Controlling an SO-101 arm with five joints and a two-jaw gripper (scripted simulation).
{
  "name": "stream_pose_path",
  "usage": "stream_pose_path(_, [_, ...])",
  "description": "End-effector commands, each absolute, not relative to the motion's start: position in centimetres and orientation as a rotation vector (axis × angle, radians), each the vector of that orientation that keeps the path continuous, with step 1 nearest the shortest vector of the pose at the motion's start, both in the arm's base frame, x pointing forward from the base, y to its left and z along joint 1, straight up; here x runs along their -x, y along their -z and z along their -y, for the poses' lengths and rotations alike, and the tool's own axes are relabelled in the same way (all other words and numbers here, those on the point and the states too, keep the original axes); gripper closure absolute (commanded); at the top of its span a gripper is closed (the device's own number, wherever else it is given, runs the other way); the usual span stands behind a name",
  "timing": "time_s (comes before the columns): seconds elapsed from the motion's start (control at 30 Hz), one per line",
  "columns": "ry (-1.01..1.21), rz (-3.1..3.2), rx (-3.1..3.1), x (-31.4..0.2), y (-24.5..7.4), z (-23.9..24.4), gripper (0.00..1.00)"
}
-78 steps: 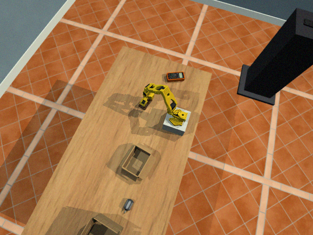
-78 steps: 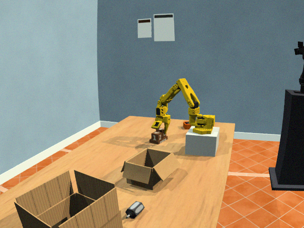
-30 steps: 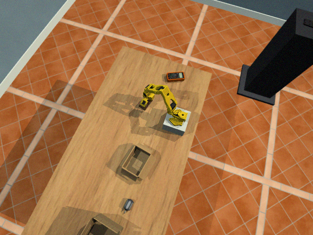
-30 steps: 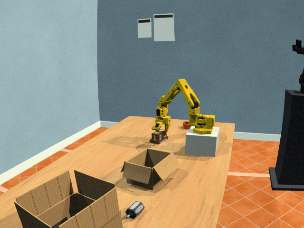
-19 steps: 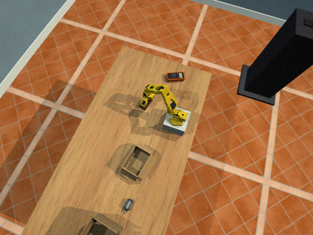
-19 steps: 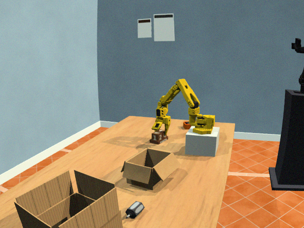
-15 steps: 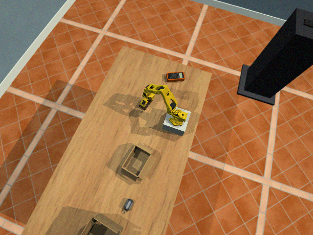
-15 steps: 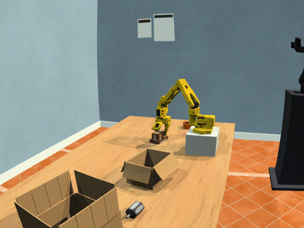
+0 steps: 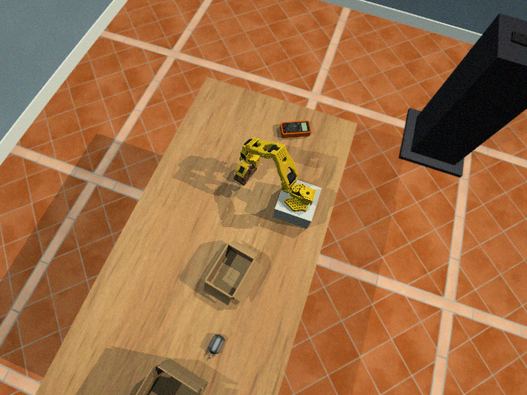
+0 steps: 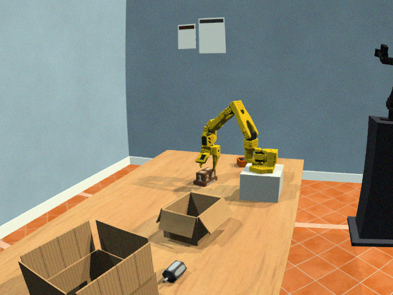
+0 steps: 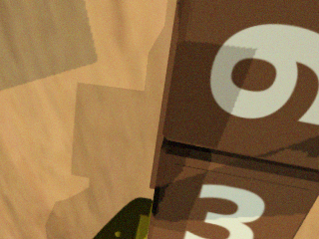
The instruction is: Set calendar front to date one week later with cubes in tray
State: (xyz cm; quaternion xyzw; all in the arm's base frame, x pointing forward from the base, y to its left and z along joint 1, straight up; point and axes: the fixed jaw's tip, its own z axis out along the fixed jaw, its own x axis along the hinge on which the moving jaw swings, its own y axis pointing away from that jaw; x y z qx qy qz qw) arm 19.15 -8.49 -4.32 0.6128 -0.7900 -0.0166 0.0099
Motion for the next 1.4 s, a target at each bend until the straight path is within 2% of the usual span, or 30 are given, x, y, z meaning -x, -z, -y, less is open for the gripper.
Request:
stream_pose_path(0.0, [0.027,2.473,-1.922,-19.5,3.1,8.8,0.64])
stream_pose_path(0.33, [0.027,2.473,-1.922,-19.4,0.6,8.7,0.64])
stream_pose_path(1.37, [0.027,2.486,-1.905,-19.3,0.4,8.6,0.64])
